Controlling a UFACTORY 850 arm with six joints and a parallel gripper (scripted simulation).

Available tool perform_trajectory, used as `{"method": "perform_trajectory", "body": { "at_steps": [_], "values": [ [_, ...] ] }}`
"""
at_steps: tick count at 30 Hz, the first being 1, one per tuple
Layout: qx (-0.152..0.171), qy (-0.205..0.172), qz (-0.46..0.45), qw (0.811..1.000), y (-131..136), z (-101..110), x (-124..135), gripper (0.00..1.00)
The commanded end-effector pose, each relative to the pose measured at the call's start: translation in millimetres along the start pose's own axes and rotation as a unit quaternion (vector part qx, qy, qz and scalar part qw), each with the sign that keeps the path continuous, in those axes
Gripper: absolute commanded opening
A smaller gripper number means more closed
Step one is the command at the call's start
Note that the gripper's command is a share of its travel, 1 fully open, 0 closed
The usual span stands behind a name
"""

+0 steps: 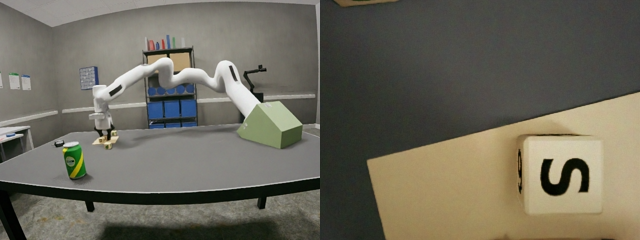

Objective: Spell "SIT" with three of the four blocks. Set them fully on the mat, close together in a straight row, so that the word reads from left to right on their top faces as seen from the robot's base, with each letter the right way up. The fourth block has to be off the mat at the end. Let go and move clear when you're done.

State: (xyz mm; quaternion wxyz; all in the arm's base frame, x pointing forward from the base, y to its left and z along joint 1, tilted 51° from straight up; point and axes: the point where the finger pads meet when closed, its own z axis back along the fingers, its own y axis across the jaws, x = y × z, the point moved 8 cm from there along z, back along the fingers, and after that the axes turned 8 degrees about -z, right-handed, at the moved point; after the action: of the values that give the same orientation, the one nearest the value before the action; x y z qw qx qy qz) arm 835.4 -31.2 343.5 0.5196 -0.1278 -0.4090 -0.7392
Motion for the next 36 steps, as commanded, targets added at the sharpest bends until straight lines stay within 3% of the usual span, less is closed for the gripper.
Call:
{"method": "perform_trajectory", "body": {
  "at_steps": [1,6,19,29,30,36],
  "values": [
    [0.001,0.001,0.000,1.000,0.7,5.8,0.0,0.48],
    [0.001,0.001,0.000,1.000,0.6,15.3,0.1,0.48],
    [0.001,0.001,0.000,1.000,0.5,80.7,0.1,0.48],
    [0.001,0.001,0.000,1.000,0.5,90.8,0.1,0.48],
    [0.001,0.001,0.000,1.000,0.5,90.8,0.1,1.00],
    [0.001,0.001,0.000,1.000,0.5,90.8,0.1,1.00]
  ]
}}
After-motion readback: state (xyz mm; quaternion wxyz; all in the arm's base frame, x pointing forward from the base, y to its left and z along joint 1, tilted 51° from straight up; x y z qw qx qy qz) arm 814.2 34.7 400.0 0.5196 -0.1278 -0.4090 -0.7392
